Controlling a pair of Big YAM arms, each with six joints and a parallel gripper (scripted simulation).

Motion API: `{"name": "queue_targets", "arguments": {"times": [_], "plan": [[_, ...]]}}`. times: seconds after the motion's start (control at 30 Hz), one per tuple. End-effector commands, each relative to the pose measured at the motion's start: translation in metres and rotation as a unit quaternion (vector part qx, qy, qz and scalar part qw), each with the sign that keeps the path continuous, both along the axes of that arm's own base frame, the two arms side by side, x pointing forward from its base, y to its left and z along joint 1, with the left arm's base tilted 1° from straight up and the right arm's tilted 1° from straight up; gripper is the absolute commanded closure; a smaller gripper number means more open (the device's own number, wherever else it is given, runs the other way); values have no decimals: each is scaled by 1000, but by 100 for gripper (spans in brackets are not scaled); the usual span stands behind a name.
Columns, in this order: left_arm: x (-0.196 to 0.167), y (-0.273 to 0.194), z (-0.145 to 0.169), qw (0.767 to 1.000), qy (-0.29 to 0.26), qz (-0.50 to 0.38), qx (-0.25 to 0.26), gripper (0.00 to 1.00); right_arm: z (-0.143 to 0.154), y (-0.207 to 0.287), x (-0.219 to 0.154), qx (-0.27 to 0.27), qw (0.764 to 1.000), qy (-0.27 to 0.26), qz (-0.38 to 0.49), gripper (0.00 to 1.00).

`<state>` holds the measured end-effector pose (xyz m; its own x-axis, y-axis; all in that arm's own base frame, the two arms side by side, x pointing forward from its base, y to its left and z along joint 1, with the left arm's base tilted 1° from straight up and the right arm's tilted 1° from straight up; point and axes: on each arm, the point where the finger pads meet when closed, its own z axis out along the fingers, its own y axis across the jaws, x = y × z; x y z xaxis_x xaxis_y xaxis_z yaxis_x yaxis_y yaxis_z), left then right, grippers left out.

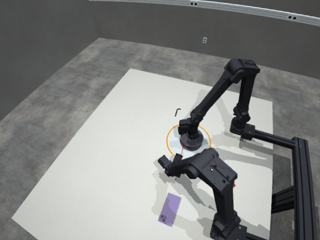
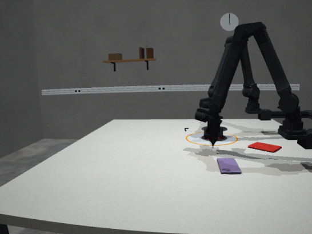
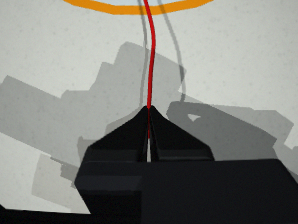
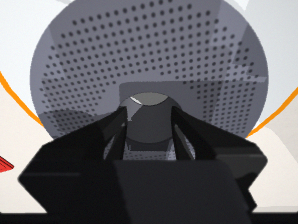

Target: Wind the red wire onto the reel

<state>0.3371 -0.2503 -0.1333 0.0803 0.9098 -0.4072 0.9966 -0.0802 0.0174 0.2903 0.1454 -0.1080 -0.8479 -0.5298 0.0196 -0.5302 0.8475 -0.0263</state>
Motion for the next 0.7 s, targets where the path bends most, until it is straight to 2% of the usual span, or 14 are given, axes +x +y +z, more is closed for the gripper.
{"name": "queue_targets", "arguments": {"times": [0.0,0.23,0.47,0.53,0.67], "plan": [[-6,6,-9,1000,11,-4,7,100,-2,6,20,6,1000,-7,8,48],[-6,6,-9,1000,11,-4,7,100,-11,11,42,6,1000,-7,8,48],[-6,6,-9,1000,11,-4,7,100,-15,8,38,6,1000,-7,8,48],[-6,7,-8,1000,12,28,-4,100,-15,8,38,6,1000,-7,6,48],[-3,4,-6,999,9,41,-8,100,-15,8,38,6,999,-9,-44,48]]}}
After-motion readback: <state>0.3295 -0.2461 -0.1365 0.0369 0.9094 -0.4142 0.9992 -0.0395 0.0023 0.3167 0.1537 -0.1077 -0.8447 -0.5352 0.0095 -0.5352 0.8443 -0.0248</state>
